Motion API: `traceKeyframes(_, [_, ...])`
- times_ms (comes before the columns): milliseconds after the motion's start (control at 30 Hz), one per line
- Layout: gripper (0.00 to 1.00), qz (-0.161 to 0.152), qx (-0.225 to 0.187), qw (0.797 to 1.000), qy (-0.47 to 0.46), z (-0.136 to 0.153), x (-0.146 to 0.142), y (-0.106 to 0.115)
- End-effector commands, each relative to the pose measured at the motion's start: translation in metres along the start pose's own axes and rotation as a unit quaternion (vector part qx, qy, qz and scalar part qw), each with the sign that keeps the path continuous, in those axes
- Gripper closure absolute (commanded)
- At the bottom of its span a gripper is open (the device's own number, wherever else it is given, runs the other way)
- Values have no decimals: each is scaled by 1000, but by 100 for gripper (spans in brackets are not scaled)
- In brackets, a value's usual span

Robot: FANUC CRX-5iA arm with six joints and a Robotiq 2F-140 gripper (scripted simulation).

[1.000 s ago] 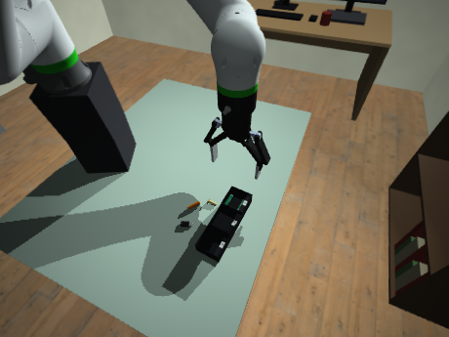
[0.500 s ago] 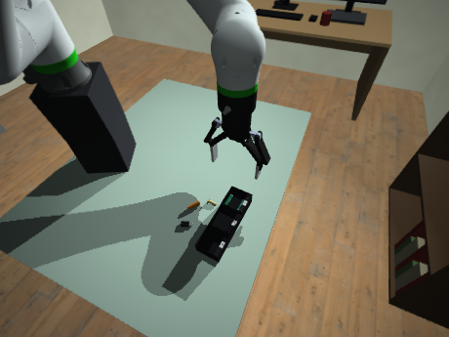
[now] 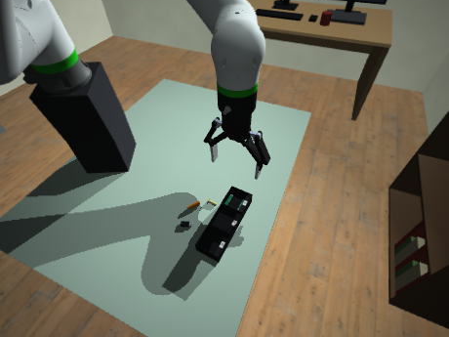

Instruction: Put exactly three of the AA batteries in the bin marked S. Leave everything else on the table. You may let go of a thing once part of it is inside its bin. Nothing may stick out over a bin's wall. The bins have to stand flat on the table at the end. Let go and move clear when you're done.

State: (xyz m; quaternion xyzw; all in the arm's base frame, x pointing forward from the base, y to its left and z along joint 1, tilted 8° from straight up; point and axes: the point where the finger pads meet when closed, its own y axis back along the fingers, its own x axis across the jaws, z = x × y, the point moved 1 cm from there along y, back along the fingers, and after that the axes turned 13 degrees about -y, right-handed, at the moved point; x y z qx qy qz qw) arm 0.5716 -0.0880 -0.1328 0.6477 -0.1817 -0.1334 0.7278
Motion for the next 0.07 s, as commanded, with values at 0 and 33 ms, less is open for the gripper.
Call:
traceKeyframes(0, [0, 0, 0, 1000, 0, 0, 0, 0])
traceKeyframes(33, [0, 0, 0, 1000, 0, 0, 0, 0])
